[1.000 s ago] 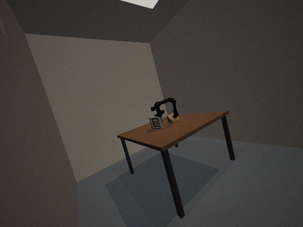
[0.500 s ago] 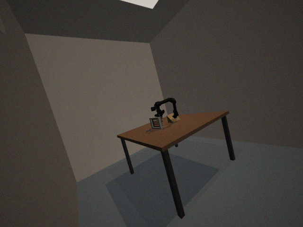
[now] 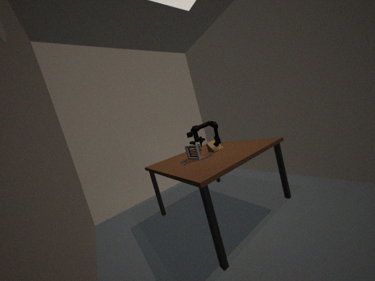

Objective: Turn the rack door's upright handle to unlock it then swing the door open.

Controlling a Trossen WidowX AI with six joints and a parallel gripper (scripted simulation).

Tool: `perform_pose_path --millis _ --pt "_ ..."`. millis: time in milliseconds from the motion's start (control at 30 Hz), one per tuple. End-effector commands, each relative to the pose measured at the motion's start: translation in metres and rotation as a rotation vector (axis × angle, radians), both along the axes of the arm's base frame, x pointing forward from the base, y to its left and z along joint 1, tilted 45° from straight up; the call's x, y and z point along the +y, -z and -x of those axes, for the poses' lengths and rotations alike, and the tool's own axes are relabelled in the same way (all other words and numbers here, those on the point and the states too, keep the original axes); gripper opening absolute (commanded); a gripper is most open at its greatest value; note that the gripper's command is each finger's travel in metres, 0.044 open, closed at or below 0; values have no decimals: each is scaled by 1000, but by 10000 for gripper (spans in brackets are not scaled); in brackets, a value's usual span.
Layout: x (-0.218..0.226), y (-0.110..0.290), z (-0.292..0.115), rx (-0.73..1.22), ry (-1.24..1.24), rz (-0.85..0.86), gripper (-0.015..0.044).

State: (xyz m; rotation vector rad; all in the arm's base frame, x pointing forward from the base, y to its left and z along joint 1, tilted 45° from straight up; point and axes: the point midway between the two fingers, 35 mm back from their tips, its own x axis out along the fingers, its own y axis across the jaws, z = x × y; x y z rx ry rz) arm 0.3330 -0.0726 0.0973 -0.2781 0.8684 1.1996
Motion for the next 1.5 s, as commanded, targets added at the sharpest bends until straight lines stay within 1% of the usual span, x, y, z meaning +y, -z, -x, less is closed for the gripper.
perform_pose_path --millis 0,1467 --pt "0 1 -2 150 162 -20 289" --pt "0 1 -2 1664 1715 -236 289"
